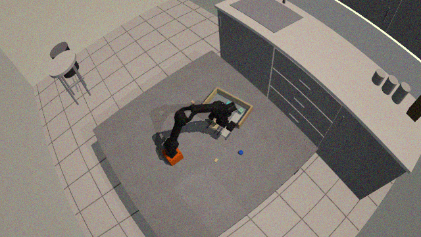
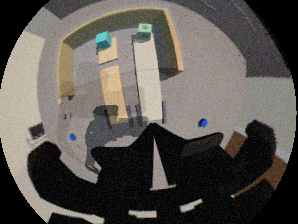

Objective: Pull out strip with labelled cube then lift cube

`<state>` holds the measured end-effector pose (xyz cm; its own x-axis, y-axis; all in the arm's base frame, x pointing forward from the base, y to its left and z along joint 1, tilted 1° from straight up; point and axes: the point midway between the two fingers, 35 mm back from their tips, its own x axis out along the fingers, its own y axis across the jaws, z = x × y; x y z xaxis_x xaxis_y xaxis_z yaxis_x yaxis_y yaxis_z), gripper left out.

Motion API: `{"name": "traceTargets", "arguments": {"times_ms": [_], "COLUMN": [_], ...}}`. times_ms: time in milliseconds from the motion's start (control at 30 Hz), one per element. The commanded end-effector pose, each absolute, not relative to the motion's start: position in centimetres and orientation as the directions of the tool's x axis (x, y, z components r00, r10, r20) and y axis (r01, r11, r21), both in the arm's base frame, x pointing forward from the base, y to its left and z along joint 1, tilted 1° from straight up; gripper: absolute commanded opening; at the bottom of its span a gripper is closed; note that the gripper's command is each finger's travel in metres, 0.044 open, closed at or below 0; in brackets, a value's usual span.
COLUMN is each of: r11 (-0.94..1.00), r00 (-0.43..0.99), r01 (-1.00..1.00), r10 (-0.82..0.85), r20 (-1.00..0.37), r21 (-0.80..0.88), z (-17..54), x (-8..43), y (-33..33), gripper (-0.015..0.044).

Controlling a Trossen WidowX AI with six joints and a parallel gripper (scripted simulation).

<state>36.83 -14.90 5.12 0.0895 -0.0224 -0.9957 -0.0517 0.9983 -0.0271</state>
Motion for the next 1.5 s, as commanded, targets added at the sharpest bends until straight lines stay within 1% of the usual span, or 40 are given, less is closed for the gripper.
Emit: {"name": "traceTargets", "arguments": {"times_ms": [0,1467], "r11": [0.997,0.997], "r00": [0.024,0.025], "r01": [-0.076,-0.076], "r10": [0.0,0.0], "r20": [-1.0,-1.0], "r21": [-0.002,-0.001], "z": [4.1,-2.5], "x": [37.0,37.7], "y": [-15.8,-15.8], "gripper": [0.0,0.0]}}
